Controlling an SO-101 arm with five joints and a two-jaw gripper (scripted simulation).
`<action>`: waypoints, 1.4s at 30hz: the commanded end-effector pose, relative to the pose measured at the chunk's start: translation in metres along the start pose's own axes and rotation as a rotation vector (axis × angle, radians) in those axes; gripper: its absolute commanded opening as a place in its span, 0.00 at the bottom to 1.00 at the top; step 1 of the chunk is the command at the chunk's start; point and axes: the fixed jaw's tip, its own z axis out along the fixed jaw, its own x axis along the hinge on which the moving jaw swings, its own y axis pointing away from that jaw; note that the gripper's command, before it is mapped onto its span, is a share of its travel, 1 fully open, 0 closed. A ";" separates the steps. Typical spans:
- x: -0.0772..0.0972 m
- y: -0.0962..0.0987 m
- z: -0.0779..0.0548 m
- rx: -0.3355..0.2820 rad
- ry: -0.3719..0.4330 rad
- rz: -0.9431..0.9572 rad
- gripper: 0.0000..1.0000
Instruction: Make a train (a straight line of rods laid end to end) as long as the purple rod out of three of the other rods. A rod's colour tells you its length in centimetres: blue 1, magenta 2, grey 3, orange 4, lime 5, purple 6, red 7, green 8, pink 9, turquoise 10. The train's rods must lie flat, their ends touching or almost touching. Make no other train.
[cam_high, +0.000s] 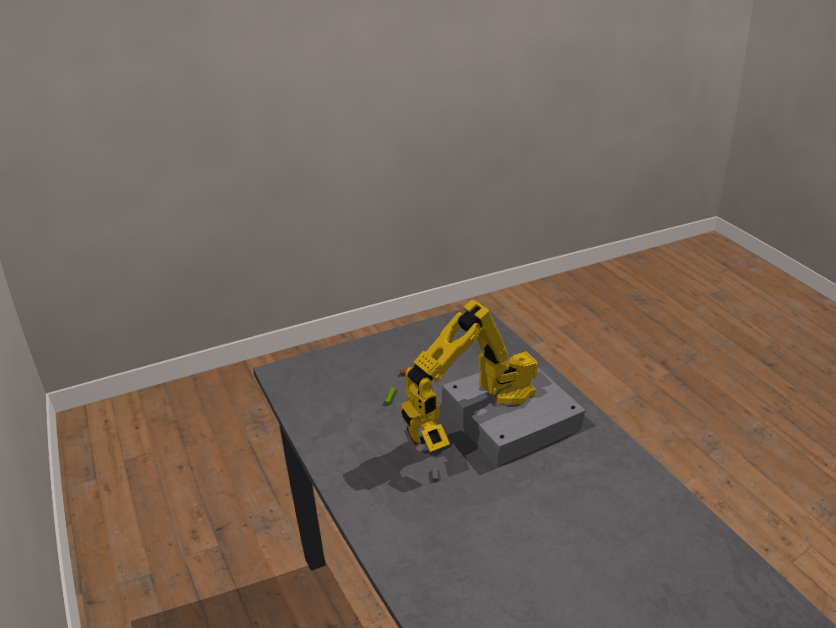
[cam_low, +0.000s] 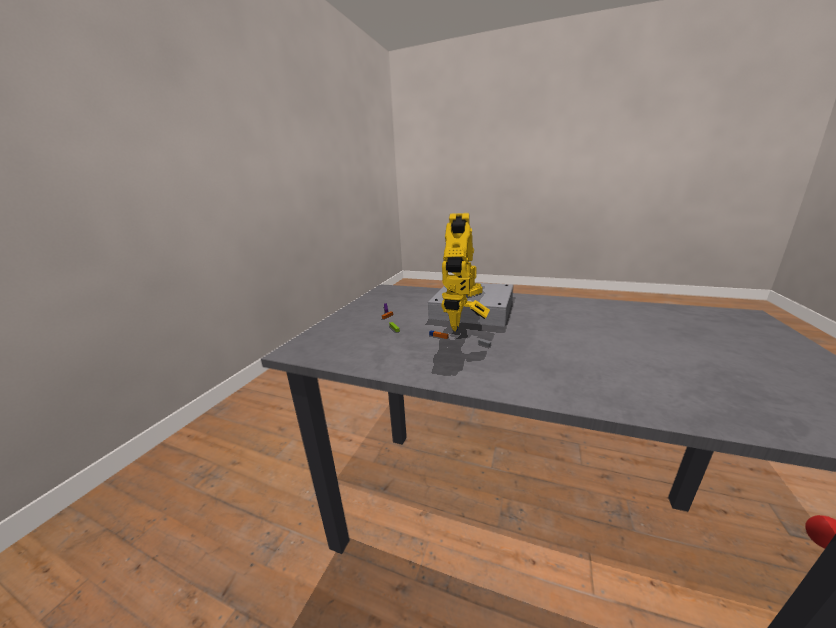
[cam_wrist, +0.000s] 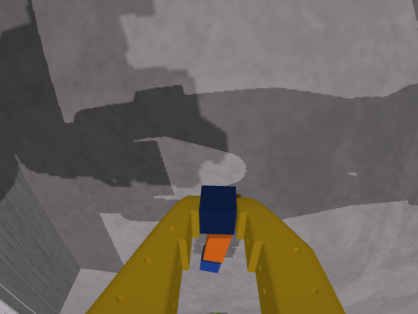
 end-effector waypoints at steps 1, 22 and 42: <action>0.009 0.000 -0.002 0.031 -0.010 0.111 0.00; 0.010 0.001 -0.002 0.031 -0.011 0.127 0.00; 0.012 -0.003 -0.008 0.062 -0.018 0.158 0.00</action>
